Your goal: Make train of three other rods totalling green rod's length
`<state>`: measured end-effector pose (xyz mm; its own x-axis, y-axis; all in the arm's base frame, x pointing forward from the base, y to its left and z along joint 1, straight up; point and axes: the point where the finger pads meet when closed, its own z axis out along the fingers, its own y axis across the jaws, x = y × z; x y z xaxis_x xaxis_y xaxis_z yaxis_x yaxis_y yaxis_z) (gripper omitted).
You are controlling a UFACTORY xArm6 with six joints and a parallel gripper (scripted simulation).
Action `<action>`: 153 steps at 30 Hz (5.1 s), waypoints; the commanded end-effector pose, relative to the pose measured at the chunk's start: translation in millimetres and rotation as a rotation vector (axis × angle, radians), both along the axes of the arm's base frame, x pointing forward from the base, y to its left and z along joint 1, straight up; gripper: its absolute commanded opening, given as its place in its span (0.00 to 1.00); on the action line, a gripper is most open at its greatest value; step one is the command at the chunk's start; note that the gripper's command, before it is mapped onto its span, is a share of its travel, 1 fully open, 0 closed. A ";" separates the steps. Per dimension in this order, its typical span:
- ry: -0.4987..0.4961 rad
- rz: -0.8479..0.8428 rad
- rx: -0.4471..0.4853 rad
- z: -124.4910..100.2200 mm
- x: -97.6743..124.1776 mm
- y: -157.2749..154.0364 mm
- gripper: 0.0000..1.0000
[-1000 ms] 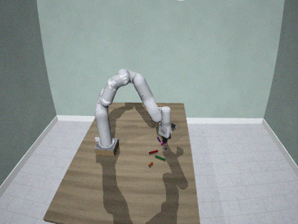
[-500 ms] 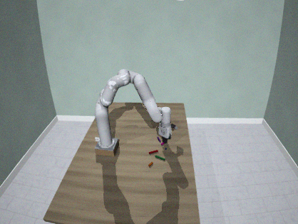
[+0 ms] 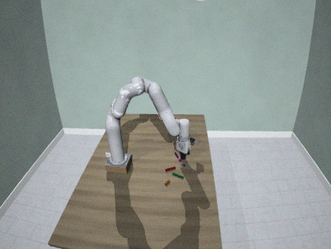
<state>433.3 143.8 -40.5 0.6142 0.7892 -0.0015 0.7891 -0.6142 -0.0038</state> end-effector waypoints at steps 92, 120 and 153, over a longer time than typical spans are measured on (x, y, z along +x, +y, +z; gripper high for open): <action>-0.004 0.001 0.001 91.4 1.6 0.2 1.00; -0.005 0.515 0.002 87.6 2.1 -47.9 1.00; -0.006 1.344 0.004 81.5 -8.3 -122.2 1.00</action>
<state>425.8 32.9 40.5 -0.5162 0.8563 -0.0178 0.8564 0.5161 -0.0118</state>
